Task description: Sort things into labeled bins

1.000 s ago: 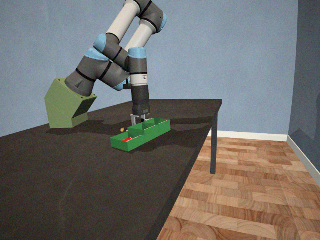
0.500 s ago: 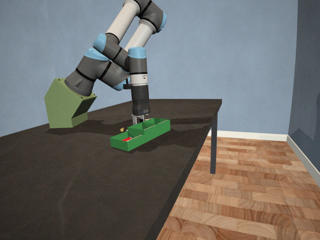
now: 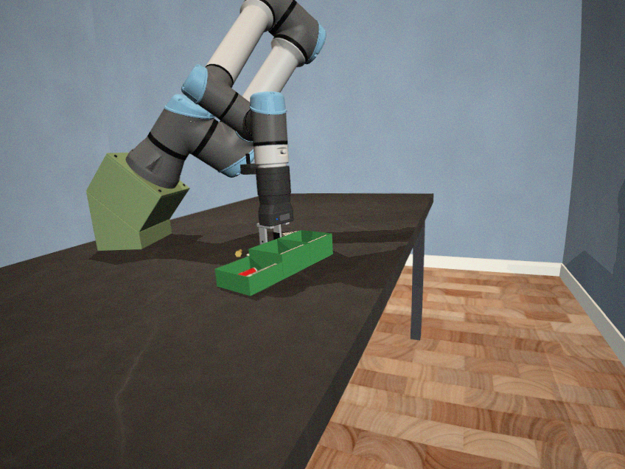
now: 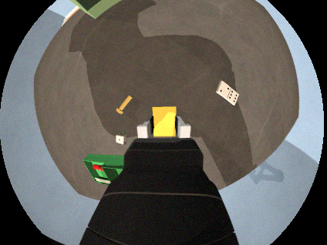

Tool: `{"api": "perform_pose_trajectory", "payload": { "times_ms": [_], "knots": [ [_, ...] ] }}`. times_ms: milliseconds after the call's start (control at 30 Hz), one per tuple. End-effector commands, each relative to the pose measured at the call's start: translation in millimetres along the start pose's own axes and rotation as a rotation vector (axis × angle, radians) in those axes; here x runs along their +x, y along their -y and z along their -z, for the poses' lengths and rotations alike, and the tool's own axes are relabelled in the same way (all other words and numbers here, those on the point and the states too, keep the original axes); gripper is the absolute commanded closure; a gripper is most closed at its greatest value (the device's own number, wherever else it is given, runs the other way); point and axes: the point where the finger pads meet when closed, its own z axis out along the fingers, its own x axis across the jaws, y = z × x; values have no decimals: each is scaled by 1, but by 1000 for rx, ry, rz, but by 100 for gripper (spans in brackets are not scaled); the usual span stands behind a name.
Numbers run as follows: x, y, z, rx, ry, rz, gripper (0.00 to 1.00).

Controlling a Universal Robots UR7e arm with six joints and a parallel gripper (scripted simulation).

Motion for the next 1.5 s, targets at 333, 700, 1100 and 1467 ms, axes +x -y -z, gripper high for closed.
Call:
{"api": "perform_pose_trajectory", "payload": {
  "times_ms": [333,700,1100,1467],
  "knots": [
    [0,0,3,-1,0,0,30],
    [0,0,40,-1,0,1,30],
    [0,0,60,-1,0,1,30],
    [0,0,60,-1,0,1,30]
  ]
}}
